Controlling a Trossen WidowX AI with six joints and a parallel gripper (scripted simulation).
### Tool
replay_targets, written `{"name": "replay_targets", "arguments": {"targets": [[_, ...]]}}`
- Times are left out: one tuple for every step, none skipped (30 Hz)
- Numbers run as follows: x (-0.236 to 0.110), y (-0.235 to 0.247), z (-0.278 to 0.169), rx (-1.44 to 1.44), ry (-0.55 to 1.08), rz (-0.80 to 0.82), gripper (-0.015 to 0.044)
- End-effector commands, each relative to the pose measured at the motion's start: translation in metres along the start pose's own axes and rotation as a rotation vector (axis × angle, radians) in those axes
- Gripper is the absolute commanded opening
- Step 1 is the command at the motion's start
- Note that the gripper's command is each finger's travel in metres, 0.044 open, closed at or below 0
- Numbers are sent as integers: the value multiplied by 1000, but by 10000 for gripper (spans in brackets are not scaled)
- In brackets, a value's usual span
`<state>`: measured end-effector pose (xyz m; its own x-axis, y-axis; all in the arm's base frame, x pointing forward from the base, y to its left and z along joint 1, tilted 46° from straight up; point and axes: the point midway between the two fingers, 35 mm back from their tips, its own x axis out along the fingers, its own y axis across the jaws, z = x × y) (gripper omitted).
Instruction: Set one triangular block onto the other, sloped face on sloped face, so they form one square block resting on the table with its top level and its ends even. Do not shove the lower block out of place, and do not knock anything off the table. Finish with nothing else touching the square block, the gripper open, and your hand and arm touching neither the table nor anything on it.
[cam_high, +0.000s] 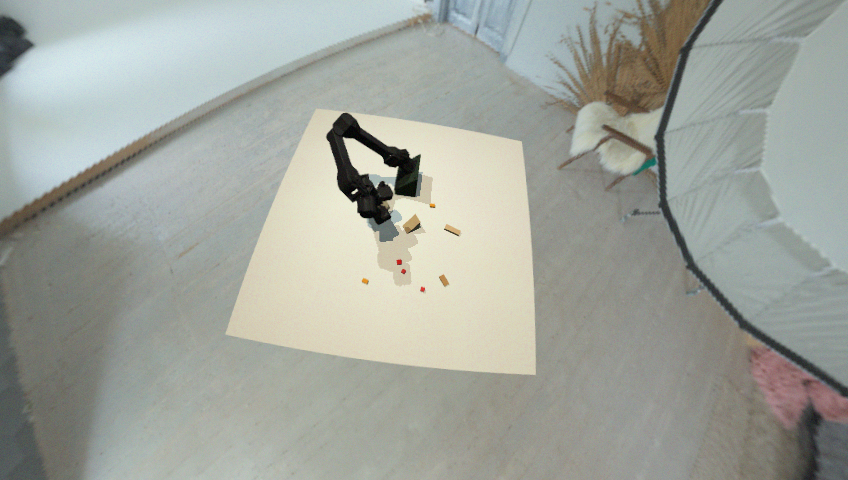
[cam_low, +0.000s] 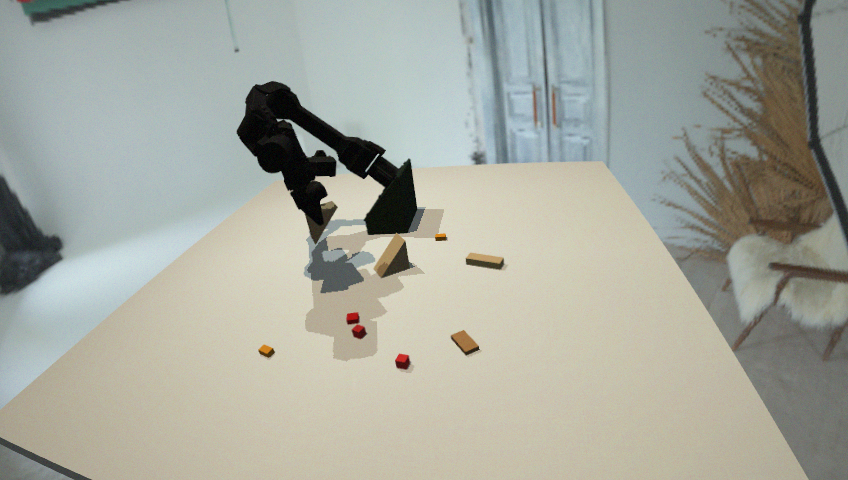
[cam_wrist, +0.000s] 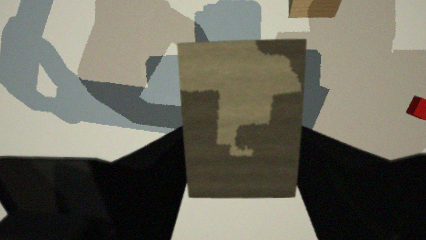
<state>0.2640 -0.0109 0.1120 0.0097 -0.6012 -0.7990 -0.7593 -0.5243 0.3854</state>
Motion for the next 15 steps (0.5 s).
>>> {"name": "replay_targets", "arguments": {"targets": [[-7, -18, 10, 1, -6, 0, 0], [-8, -22, 12, 1, -6, 0, 0], [-10, -25, 15, 1, -6, -1, 0], [-11, -29, 17, 1, -5, 0, 0], [-13, -33, 20, 1, -5, 0, 0], [-14, -37, 23, 1, -4, 0, 0], [-16, -41, 26, 1, -4, 1, 0], [-17, -44, 29, 1, -4, 2, 0], [-19, -48, 32, 2, -3, 3, 0], [-21, -51, 35, 2, -3, 4, 0], [-22, -55, 38, 2, -2, 6, 0], [-24, -58, 41, 3, -1, 7, 0], [-25, -62, 44, 3, 0, 8, 0], [-27, -65, 48, 4, 1, 10, 0], [-28, -69, 51, 4, 2, 11, 0]]}}
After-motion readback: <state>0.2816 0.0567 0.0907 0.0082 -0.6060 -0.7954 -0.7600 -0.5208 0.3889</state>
